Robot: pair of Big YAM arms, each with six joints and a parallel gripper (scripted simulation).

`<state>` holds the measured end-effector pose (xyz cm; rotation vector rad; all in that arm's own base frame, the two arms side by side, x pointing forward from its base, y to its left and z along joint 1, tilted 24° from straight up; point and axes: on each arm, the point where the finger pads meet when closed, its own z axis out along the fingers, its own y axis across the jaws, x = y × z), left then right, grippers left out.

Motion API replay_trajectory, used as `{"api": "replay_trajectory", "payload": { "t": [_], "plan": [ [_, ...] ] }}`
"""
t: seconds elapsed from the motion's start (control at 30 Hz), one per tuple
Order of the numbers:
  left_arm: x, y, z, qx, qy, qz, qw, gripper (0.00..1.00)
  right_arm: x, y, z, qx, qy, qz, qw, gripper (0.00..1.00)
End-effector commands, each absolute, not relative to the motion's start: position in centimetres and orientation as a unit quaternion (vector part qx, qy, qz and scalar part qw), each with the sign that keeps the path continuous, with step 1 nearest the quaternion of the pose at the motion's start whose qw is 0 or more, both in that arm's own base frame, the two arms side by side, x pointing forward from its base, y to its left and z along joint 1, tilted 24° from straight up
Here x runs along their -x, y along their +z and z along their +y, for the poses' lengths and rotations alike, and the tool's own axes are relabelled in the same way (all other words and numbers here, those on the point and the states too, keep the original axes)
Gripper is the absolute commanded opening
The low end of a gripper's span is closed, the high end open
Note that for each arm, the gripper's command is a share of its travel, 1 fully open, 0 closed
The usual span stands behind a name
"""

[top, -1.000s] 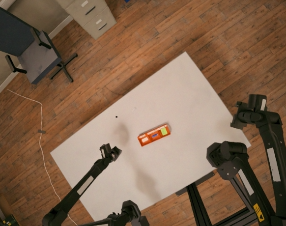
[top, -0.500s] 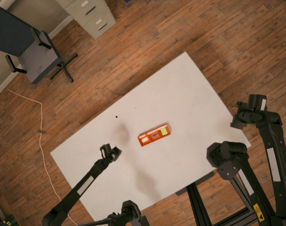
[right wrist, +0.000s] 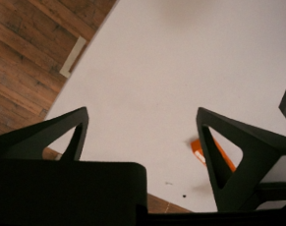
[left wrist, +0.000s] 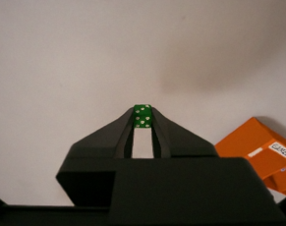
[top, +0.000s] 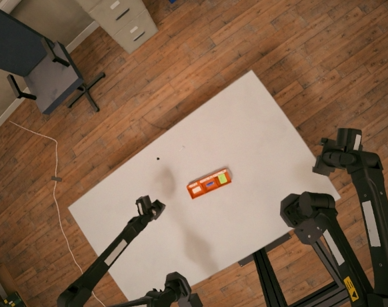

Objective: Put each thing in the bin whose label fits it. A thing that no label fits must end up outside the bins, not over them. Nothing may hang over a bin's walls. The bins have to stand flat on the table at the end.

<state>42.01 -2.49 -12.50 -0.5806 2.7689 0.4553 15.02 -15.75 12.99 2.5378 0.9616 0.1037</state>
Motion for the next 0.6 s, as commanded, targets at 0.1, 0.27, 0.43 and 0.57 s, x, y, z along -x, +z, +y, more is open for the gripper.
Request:
{"api": "replay_trajectory", "payload": {
  "t": [0.1, 0.27, 0.43, 0.57],
  "plan": [
    [-43.61, -10.79, -2.55, 0.208, 0.151, 0.954, 0.156, 0.11, -14.65, 13.16, -15.69, -0.916, 0.036, 0.341, 0.208, 1.0],
    [-44.01, -10.6, -2.57, 0.208, 0.15, 0.953, 0.159, 0.11, -14.65, 13.16, -15.69, -0.916, 0.036, 0.341, 0.208, 1.0],
    [-44.16, -10.55, -2.66, 0.208, 0.149, 0.953, 0.161, 0.11, -14.65, 13.16, -15.69, -0.916, 0.036, 0.341, 0.208, 1.0],
    [-44.12, -10.54, -2.58, 0.208, 0.15, 0.953, 0.159, 0.11, -14.65, 13.16, -15.69, -0.916, 0.036, 0.341, 0.208, 1.0]
  ]
}}
